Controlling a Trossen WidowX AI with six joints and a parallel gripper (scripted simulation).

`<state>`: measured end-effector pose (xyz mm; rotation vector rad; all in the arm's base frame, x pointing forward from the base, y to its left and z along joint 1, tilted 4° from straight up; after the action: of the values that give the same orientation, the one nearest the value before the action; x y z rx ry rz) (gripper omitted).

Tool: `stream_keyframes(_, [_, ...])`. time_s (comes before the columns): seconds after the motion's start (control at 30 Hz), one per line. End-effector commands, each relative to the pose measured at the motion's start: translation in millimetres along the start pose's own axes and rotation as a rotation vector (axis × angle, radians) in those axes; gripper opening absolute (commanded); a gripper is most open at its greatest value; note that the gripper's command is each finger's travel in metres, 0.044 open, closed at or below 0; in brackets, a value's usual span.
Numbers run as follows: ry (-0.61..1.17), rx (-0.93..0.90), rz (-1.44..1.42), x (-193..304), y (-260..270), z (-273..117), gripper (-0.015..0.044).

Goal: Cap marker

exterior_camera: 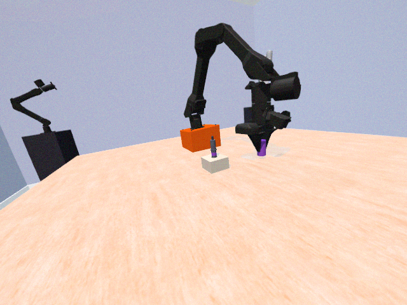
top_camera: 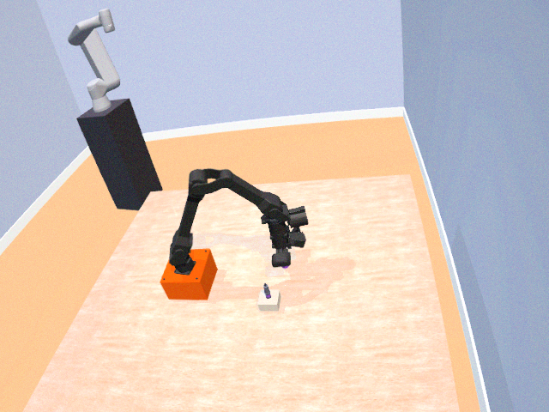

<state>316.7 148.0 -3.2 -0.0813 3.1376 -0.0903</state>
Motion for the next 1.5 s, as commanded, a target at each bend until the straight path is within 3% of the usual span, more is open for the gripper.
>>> stream_keyframes(0.0, [-0.013, -0.008, -0.002, -3.1, 1.5, -14.2, 0.0])
stream_keyframes(0.47, [-0.006, 0.001, 0.002, -2.0, -3.3, -49.4, 0.0])
stream_keyframes(1.47, [-0.01, 0.007, 0.007, -4.1, -118.6, -92.5, 0.0])
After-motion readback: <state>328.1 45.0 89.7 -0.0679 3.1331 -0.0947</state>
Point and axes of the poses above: the point midway between the two fingers, 35 mm back from their tips, its own z axis out along the fingers, its own y axis across the jaws, x = y × z, the point moved 4 cm from there along -z, back along the fingers, and after that the axes turned 15 degrees about z, right-handed, at the moved point
